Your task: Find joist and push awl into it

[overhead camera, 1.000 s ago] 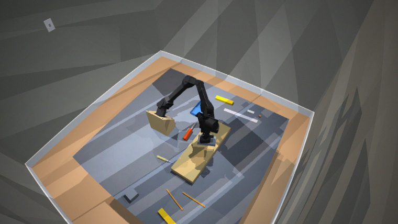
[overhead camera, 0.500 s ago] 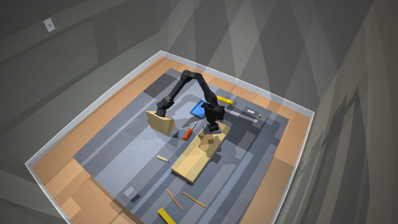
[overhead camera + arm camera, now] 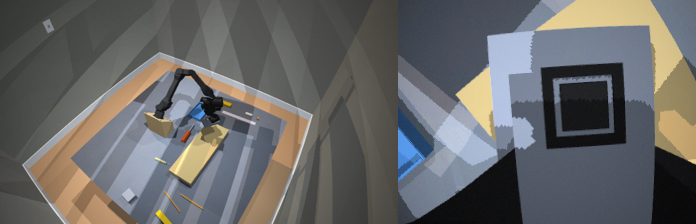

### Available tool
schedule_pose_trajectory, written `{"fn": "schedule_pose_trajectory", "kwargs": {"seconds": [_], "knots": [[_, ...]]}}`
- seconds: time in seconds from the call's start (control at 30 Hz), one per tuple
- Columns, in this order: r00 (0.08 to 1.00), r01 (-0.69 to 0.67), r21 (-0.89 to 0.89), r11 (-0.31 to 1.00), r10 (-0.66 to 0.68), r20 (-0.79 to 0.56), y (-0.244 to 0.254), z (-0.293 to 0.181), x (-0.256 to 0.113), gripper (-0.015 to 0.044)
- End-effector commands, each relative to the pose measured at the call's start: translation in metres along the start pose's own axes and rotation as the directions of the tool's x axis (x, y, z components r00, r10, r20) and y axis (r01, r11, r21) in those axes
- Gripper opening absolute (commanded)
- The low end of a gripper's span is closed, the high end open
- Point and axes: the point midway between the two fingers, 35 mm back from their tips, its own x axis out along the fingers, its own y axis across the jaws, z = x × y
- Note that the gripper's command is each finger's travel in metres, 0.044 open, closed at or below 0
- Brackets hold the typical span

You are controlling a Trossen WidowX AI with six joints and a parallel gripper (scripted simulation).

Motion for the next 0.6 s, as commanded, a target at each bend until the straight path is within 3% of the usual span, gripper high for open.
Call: {"fn": "schedule_pose_trajectory", "kwargs": {"seconds": [0.0,0.57], "knots": [[0.999,-0.026,-0.069,0.997,0.027,0.016,0.030,0.008,0.001,0.0000],[0.988,-0.120,-0.332,0.936,0.146,0.056,0.137,0.019,-0.002,0.0000]]}}
